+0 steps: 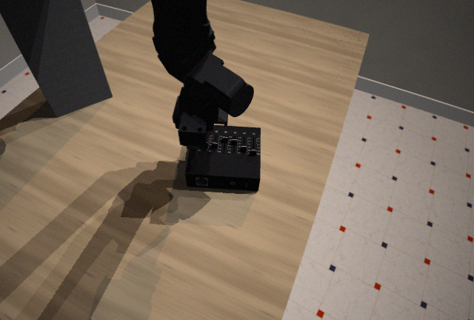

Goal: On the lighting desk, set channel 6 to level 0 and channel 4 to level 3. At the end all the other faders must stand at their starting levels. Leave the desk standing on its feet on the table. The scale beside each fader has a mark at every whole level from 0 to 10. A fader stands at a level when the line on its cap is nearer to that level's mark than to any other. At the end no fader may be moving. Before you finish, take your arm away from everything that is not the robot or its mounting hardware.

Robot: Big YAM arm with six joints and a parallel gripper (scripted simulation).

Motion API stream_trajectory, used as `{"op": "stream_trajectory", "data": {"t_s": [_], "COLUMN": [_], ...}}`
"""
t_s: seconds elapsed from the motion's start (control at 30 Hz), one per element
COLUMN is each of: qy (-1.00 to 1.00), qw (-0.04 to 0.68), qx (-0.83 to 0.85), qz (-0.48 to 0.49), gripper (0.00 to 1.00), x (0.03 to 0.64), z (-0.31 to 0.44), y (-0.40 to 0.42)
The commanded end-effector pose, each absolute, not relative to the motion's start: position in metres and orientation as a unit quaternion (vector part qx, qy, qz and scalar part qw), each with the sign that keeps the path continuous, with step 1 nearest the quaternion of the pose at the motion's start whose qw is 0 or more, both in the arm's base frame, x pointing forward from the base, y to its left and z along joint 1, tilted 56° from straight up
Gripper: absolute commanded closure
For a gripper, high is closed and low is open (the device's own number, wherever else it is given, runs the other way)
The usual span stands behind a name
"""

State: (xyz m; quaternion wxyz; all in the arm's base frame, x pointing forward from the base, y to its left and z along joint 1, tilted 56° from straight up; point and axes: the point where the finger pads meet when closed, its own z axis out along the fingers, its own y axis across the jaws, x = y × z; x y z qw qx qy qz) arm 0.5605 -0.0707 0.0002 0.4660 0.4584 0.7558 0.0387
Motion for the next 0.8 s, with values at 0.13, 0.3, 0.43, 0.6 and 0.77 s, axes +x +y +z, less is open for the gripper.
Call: {"op": "stream_trajectory", "data": {"t_s": [0.13, 0.3, 0.43, 0.6, 0.77], "qy": [0.767, 0.764, 0.760, 0.758, 0.758], "qw": [0.453, 0.459, 0.464, 0.465, 0.466], "qx": [0.452, 0.453, 0.454, 0.456, 0.455], "qz": [0.030, 0.032, 0.034, 0.033, 0.035], "gripper": [1.00, 1.00, 1.00, 1.00, 1.00], "x": [0.547, 0.554, 0.559, 0.563, 0.566], "z": [-0.014, -0.011, -0.006, -0.007, -0.009], "y": [-0.066, -0.070, -0.072, -0.077, -0.076]}}
